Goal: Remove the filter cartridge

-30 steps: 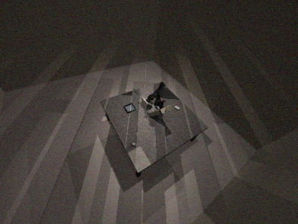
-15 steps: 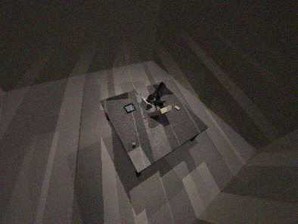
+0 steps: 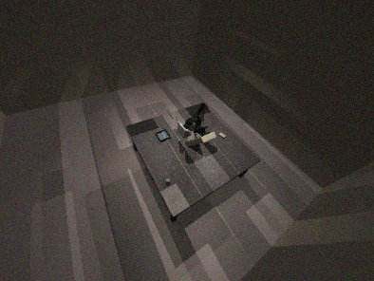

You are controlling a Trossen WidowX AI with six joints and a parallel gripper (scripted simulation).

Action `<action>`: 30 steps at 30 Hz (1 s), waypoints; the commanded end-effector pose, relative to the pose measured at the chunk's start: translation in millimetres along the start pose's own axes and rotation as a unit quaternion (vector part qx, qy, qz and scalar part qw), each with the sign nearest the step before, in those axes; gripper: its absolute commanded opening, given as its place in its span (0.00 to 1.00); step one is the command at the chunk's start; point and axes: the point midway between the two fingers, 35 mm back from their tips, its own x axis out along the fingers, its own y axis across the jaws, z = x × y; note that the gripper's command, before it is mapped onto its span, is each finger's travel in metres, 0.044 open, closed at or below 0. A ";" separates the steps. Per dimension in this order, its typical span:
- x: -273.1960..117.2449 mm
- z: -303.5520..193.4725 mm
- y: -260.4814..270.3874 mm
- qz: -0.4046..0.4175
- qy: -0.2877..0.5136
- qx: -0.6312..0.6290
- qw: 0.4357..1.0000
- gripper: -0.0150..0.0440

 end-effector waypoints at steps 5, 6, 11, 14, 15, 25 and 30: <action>3.3 0.1 0.5 -0.002 -0.003 -0.127 0.992 0.25; 3.4 0.1 0.5 -0.002 -0.003 -0.144 0.990 0.25; 3.7 0.1 0.5 -0.002 -0.003 -0.229 0.973 0.25; 3.9 0.1 0.5 -0.003 -0.003 -0.280 0.960 0.25; 3.9 0.1 0.5 -0.003 -0.003 -0.297 0.955 0.25; 4.1 0.1 0.5 -0.003 -0.002 -0.458 0.889 0.25; 4.0 0.1 0.5 -0.003 -0.002 -0.534 0.846 0.25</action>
